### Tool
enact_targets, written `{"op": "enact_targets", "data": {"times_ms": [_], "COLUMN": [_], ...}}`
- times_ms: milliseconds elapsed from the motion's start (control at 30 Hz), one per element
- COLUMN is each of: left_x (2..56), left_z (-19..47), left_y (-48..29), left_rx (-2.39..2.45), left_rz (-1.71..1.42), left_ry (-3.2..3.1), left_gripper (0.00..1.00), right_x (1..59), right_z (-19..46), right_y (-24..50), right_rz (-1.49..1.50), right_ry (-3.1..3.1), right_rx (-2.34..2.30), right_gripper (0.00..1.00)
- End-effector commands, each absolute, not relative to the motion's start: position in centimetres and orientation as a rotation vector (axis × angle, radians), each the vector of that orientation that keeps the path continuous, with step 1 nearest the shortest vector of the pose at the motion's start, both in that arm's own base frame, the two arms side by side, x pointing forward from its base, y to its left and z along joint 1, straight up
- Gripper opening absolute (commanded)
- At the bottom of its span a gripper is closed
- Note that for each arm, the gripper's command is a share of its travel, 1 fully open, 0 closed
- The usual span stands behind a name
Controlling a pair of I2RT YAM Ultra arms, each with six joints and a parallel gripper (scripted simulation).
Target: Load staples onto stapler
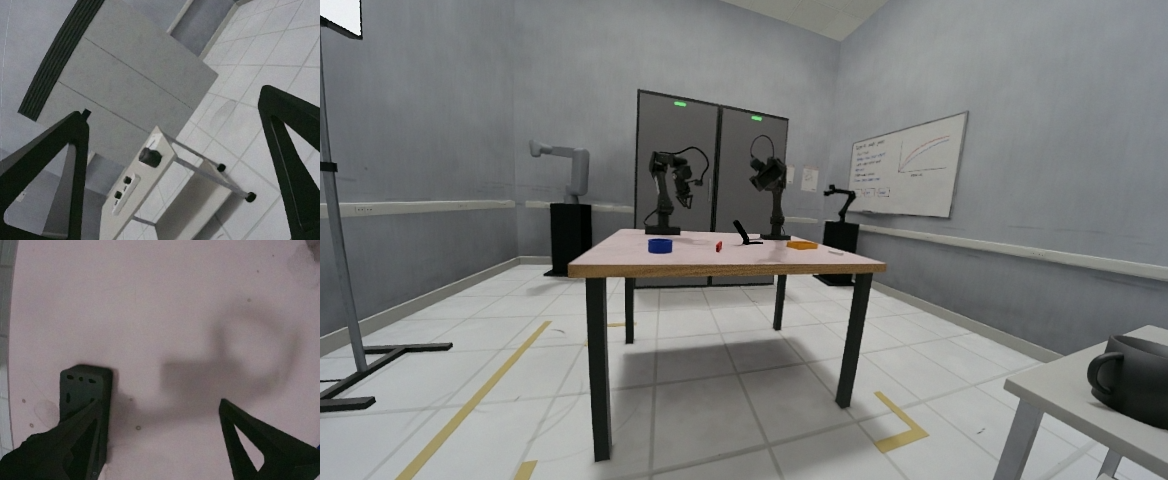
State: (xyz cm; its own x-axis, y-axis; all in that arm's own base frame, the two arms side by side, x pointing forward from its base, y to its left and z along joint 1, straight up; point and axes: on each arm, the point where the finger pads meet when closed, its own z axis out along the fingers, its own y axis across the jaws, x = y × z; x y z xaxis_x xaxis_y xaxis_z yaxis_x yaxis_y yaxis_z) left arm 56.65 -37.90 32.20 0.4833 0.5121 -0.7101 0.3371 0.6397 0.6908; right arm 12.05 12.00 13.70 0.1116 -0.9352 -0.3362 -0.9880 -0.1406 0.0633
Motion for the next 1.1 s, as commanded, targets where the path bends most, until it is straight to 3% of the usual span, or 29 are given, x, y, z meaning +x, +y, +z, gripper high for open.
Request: {"op": "enact_targets", "data": {"times_ms": [0, 567, 733, 900, 1067], "left_x": [56.5, 56.5, 56.3, 55.0, 53.6], "left_z": [33.0, 33.0, 33.6, 32.7, 31.4], "left_y": [-37.8, -37.8, -37.0, -34.9, -32.8], "left_rx": [0.908, 0.908, 0.857, 0.789, 0.735], "left_rz": [0.128, 0.128, 0.125, 0.111, 0.099], "left_ry": [1.090, 1.090, 1.102, 1.180, 1.257], "left_gripper": [1.00, 1.00, 1.00, 1.00, 1.00], "right_x": [12.1, 12.1, 15.6, 22.0, 24.8], "right_z": [13.8, 13.8, 14.2, 15.6, 16.8], "right_y": [12.1, 12.1, 13.5, 18.9, 23.1], "right_rz": [0.442, 0.442, 0.331, 0.233, 0.235], "right_ry": [1.928, 1.928, 1.959, 1.955, 1.929], "right_rx": [-2.200, -2.200, -2.070, -1.824, -1.692], "right_gripper": [1.00, 1.00, 1.00, 1.00, 1.00]}}
